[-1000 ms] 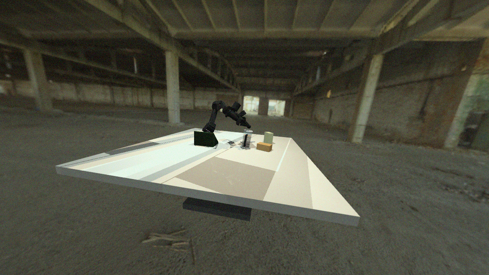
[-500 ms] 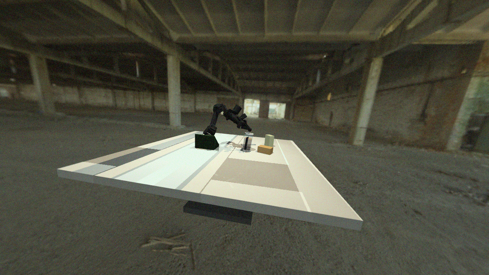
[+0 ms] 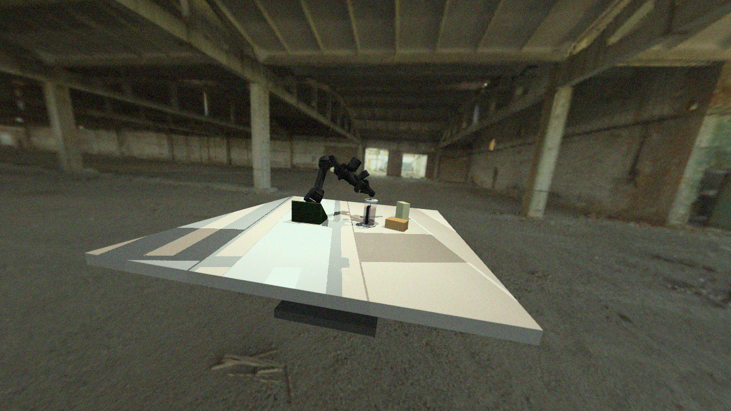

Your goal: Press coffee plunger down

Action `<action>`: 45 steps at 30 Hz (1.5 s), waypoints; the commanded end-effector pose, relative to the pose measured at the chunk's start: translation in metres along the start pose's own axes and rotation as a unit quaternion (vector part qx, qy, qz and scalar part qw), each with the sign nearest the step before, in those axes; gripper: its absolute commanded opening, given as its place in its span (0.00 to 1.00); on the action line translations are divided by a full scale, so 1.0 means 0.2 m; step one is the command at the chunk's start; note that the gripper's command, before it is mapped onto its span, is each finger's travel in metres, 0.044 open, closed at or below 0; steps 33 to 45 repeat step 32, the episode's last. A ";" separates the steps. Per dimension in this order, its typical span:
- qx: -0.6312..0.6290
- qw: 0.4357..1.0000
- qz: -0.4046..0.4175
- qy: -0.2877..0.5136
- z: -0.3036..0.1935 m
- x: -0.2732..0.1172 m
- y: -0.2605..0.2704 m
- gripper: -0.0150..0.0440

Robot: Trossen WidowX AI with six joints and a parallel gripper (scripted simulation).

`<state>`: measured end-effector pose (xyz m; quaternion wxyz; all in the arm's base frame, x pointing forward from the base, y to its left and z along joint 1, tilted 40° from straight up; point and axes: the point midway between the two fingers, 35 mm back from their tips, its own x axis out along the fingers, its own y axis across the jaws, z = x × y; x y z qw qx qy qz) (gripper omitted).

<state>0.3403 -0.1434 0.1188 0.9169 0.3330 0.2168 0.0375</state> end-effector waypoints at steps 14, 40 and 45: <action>0.001 1.000 -0.003 0.002 0.05 -0.03 -0.01 1.00; 0.006 1.000 -0.002 0.008 0.30 -0.26 0.01 1.00; 0.006 1.000 -0.002 0.008 0.30 -0.26 0.01 1.00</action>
